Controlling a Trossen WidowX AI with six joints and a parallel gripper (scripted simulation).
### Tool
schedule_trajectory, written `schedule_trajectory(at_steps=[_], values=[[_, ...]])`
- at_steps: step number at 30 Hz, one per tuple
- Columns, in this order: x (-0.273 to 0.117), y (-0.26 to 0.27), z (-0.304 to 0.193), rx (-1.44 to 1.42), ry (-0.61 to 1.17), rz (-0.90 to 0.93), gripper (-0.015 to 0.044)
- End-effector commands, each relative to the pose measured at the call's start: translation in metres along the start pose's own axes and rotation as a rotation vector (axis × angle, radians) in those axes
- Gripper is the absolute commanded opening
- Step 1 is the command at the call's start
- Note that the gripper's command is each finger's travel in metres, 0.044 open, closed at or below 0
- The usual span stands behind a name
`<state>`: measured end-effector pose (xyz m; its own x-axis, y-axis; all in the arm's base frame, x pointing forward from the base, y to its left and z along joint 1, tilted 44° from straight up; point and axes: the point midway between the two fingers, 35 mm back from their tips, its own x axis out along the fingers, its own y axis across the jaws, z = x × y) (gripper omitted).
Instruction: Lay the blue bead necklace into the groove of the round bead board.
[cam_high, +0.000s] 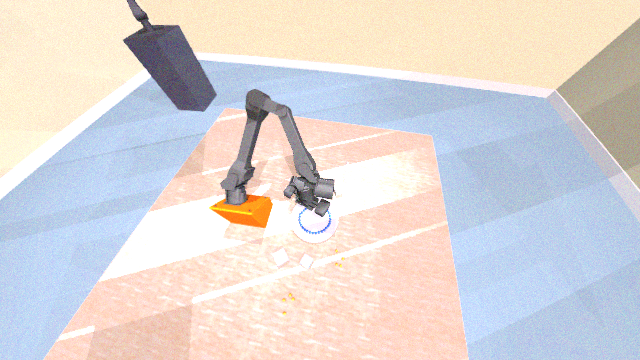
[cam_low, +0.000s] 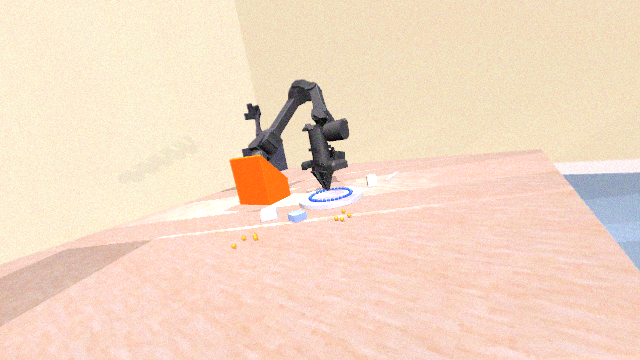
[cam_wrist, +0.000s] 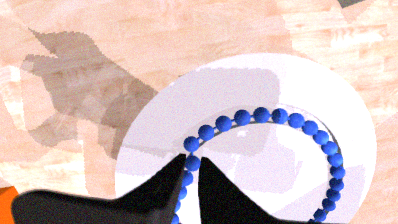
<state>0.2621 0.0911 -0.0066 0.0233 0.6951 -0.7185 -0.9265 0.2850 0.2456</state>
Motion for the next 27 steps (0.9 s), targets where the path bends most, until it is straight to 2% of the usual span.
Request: schedule_trajectory(at_steps=[1, 27], values=[[-0.0002, -0.0001, 0.0001, 0.0, 0.0, 0.0, 0.0], [-0.006, 0.0095, 0.0006, 0.008, -0.003, 0.005, 0.0]])
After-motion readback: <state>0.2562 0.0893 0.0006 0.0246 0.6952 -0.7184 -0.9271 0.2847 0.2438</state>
